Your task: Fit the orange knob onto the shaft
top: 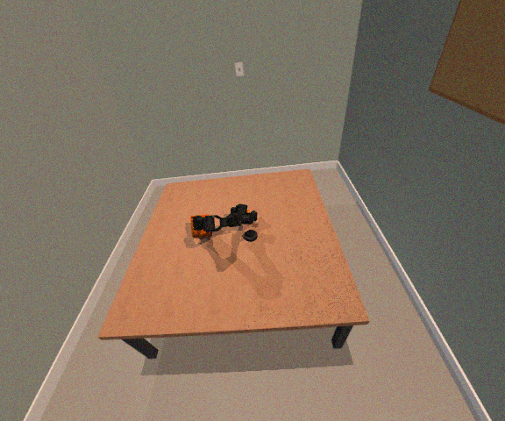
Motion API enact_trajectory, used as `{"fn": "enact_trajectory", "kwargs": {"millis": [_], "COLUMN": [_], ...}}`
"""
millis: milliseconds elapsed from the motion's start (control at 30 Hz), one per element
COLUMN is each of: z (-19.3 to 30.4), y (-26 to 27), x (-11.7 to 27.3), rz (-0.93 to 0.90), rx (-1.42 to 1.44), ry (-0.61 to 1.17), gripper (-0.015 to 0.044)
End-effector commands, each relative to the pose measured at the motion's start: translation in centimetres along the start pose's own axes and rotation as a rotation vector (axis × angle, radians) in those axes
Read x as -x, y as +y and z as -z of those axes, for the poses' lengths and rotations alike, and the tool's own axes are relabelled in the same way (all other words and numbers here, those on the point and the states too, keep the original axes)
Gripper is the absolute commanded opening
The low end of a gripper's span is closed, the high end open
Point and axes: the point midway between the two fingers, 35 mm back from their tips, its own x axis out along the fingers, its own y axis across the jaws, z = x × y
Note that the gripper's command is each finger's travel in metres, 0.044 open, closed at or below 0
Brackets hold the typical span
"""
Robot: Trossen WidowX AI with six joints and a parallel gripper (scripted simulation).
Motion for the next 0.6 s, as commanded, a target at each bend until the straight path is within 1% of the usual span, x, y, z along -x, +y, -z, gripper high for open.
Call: {"fn": "enact_trajectory", "kwargs": {"millis": [0, 100, 300, 367, 567], "z": [-3.5, -7.0, -7.2, -7.1, -6.6], "y": [-0.3, 0.0, 0.0, 0.2, 1.0], "x": [1.0, 2.5, 2.5, 1.8, 0.3], "rz": [0.004, 0.006, 0.000, -0.041, -0.154], "rx": [0.006, 0.005, -0.001, -0.041, -0.150], "ry": [-0.004, -0.005, 0.004, 0.084, 0.481], "gripper": [0.0440, 0.0440, 0.0440, 0.0440, 0.0440]}}
